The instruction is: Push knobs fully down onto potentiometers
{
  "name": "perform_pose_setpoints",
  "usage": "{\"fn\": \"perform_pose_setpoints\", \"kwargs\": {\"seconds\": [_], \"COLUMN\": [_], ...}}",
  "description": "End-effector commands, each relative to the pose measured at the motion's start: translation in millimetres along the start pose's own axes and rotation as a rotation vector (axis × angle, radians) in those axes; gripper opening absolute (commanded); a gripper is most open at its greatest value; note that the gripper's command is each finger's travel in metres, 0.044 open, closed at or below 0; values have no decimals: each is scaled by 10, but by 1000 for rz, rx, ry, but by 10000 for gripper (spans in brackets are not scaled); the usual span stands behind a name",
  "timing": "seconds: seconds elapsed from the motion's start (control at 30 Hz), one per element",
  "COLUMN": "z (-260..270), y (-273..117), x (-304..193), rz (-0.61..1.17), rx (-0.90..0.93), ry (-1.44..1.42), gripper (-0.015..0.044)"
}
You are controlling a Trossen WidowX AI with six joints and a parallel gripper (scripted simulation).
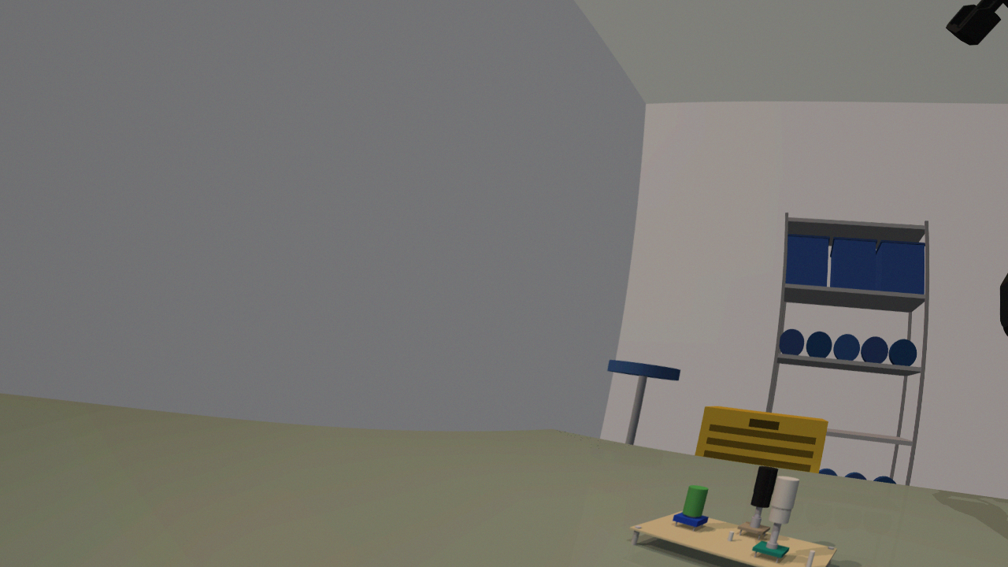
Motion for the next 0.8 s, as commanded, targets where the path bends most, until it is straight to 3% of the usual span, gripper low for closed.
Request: {"fn": "perform_pose_setpoints", "kwargs": {"seconds": [0.0, 0.77], "z": [165, 446], "y": [82, 501], "x": [-152, -1027], "rz": [26, 217], "rx": [3, -54], "ry": [-39, -158], "gripper": [0, 0]}}
Point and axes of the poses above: the point midway between the two fingers, 35 mm back from their tips, its own y axis out along the fingers, its own z axis across the jaws, x = y × z, the point moved 1 cm from there along -y, back along the fingers, and after that the axes turned 12 degrees about -y, right-handed, at the moved point
